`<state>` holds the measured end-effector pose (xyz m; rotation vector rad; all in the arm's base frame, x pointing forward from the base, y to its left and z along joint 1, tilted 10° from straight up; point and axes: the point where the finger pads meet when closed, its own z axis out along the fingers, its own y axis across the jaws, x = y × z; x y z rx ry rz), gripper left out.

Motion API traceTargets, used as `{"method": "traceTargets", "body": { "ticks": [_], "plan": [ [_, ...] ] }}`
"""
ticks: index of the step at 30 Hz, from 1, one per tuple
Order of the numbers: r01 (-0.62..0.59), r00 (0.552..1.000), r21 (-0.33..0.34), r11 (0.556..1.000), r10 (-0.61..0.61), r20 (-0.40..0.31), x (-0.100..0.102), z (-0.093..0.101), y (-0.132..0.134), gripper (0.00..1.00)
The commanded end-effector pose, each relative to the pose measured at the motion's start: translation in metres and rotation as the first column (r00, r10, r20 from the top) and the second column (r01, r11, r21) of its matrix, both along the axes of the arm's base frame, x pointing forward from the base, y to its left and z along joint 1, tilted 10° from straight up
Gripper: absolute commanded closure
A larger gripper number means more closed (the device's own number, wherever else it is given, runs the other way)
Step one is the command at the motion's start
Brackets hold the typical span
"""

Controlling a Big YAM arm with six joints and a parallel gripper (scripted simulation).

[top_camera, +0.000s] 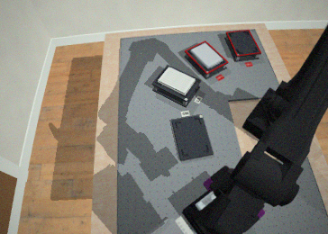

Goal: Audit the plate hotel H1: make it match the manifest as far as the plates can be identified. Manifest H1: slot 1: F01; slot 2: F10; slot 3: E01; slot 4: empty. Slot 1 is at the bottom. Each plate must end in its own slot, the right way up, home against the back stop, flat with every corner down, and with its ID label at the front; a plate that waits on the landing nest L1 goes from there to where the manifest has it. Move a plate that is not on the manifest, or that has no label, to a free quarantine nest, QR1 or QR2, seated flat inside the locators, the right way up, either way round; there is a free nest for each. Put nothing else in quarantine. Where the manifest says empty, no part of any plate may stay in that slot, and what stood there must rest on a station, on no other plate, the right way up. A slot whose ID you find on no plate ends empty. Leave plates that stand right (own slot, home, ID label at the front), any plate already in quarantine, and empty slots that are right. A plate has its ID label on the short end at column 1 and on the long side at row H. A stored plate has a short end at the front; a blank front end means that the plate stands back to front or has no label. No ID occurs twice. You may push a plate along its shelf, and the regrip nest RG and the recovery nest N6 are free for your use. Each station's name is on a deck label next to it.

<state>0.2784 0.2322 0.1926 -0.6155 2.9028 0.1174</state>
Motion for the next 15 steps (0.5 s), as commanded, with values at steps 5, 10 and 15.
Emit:
{"method": "traceTargets", "body": {
  "ticks": [5,10,15],
  "plan": [
    [0.000,0.998,0.051,0.999,-0.003,0.055,0.006,0.051,0.009,0.14],
    [0.000,0.998,0.052,0.999,-0.003,0.056,0.003,0.064,0.007,0.14],
    [0.071,0.997,0.023,0.997,-0.071,0.003,-0.001,0.039,-0.017,0.14]
  ]
}}
